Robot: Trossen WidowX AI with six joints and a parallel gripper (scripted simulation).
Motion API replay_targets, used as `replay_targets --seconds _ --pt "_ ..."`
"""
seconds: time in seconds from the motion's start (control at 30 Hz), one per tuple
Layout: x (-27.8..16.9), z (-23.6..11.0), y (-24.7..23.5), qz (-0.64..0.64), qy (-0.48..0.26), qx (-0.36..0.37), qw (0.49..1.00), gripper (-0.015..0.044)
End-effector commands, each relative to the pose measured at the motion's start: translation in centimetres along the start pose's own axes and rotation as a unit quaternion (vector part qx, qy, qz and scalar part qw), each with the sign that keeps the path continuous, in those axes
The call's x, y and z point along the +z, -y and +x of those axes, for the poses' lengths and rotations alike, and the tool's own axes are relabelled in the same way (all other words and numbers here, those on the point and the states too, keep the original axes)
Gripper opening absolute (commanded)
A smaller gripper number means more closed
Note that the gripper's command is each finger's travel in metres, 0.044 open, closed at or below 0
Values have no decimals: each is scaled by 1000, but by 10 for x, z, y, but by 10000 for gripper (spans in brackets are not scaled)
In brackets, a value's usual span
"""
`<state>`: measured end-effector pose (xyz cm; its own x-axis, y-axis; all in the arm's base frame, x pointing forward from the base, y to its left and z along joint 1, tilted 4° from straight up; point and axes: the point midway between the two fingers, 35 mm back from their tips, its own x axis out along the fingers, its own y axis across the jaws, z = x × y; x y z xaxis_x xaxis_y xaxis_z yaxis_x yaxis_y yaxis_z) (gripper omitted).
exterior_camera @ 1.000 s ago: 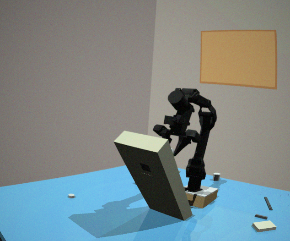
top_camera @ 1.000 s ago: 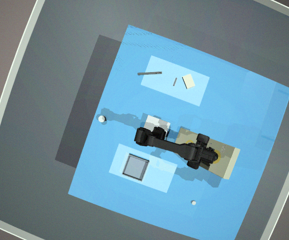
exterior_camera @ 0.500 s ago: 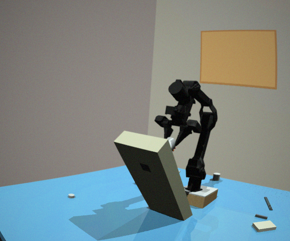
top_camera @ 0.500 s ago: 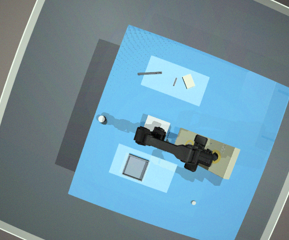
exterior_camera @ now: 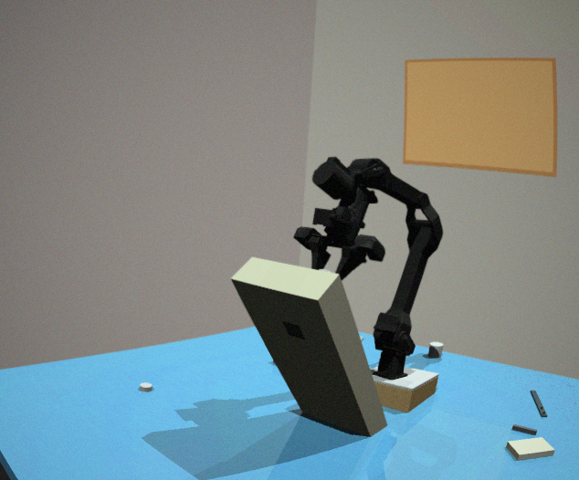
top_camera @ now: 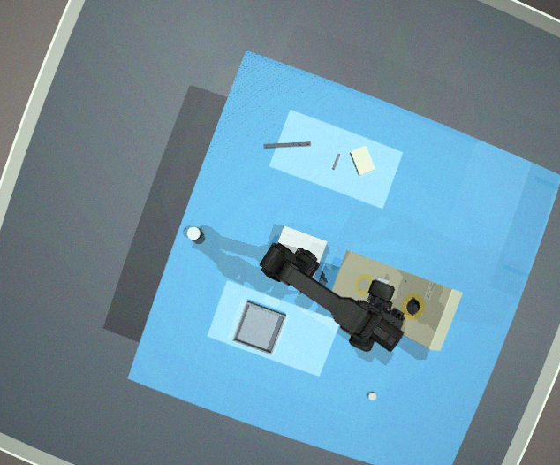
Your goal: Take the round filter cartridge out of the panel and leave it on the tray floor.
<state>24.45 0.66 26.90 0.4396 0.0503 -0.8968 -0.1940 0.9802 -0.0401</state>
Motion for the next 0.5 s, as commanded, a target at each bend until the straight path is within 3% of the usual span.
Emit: replay_targets --seconds 0.0,0.47 --pt "1 1 15 -2 6 0 1000 0" --pt "-12 4 55 82 2 -47 995 0"
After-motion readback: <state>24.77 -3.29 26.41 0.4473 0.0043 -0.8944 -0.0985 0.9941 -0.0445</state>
